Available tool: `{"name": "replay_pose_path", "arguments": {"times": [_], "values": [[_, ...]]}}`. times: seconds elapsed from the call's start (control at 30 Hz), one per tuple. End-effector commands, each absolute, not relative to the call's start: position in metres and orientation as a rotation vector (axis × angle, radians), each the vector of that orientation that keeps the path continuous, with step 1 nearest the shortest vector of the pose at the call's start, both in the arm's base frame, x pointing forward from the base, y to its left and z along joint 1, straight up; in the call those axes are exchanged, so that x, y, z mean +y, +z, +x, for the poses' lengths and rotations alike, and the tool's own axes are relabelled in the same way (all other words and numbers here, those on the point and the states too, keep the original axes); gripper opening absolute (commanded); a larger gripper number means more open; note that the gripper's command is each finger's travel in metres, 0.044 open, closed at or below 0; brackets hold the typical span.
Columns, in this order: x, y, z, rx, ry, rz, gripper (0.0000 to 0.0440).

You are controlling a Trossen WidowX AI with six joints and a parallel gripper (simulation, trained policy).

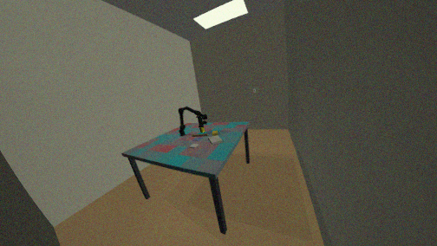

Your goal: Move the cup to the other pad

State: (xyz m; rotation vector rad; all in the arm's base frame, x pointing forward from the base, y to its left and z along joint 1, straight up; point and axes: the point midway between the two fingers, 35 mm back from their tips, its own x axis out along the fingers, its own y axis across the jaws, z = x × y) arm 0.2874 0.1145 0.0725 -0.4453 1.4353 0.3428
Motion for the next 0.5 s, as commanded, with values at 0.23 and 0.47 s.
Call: {"name": "replay_pose_path", "arguments": {"times": [0.23, 0.47], "values": [[0.109, 0.057, 0.283, 1.424, 0.309, -0.418, 0.0057], [0.111, 0.067, 0.291, 1.366, 0.31, -0.368, 0.016]]}}
